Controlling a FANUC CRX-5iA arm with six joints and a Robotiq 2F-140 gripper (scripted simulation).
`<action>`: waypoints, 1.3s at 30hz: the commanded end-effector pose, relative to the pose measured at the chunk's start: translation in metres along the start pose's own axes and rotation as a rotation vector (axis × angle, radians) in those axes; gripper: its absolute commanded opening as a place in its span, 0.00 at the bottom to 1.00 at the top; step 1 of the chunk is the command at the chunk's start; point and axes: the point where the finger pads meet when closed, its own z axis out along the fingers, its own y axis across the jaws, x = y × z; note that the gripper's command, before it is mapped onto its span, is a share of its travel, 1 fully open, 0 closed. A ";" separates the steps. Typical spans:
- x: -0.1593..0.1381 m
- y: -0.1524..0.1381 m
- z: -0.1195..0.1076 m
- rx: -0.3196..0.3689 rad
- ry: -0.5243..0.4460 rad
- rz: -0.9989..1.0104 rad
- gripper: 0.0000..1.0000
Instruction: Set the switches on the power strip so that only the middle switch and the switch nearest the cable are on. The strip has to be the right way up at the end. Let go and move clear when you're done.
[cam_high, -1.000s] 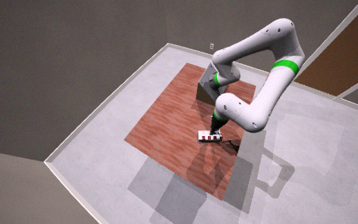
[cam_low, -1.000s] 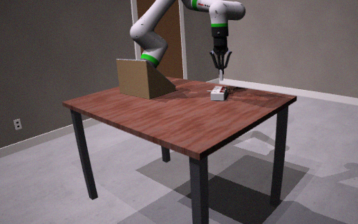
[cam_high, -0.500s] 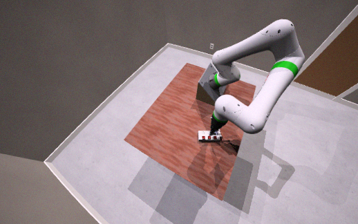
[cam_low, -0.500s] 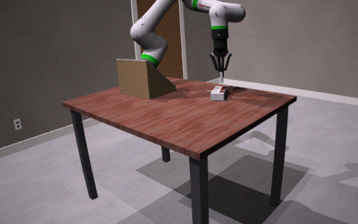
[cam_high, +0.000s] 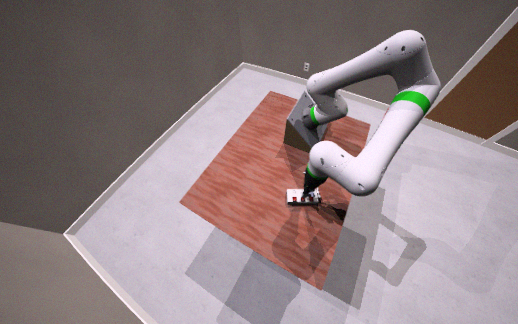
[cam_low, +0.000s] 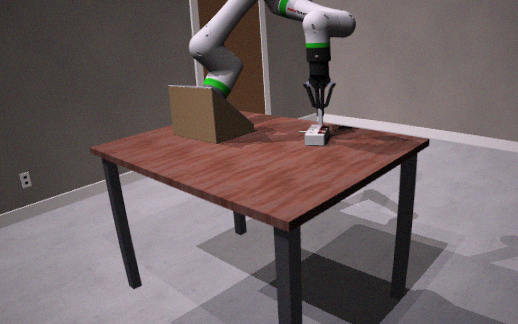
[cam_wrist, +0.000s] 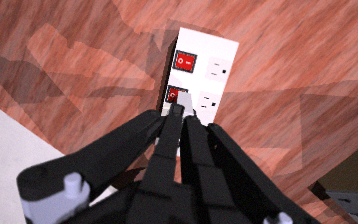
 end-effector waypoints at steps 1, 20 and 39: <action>0.000 0.000 0.003 0.000 0.000 0.000 0.00; 0.000 0.000 0.010 0.000 0.000 0.000 0.00; 0.000 0.000 0.010 0.000 0.000 0.000 0.00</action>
